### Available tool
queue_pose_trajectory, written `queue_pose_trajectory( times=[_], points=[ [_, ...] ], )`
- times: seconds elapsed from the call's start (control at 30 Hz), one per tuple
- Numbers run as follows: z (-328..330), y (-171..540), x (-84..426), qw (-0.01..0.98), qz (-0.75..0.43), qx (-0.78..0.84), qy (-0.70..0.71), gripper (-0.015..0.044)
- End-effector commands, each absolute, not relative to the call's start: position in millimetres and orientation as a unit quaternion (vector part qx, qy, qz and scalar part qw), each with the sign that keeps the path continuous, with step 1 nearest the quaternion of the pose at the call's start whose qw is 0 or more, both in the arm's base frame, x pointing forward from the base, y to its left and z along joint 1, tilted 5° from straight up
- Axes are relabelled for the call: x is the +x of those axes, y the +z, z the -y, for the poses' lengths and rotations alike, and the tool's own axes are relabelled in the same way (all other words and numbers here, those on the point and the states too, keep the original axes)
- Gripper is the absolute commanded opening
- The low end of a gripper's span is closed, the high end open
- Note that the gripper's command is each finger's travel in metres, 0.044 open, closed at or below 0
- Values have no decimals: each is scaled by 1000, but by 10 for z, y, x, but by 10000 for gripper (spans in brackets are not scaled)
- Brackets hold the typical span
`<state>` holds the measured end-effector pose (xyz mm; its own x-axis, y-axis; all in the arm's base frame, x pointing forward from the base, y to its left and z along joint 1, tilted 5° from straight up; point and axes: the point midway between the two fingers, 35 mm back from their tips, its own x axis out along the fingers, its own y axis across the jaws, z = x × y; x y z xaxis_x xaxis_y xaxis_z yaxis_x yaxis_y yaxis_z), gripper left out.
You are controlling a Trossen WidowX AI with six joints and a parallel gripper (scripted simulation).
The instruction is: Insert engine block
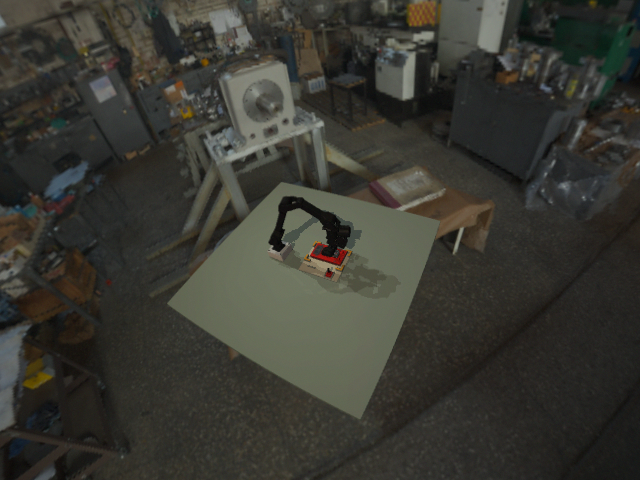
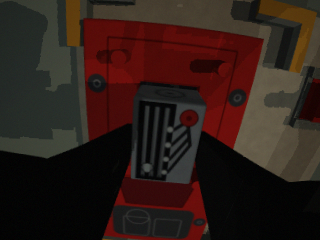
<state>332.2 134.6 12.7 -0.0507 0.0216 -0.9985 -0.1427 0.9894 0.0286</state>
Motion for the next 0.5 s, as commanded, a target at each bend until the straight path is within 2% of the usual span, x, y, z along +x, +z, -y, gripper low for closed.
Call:
queue_pose_trajectory(
  times=[0.0,0.47],
  points=[
    [-1357,116,3320,688,-722,-39,61,159],
    [-1358,82,3319,688,-722,-40,63,159]
  ],
)
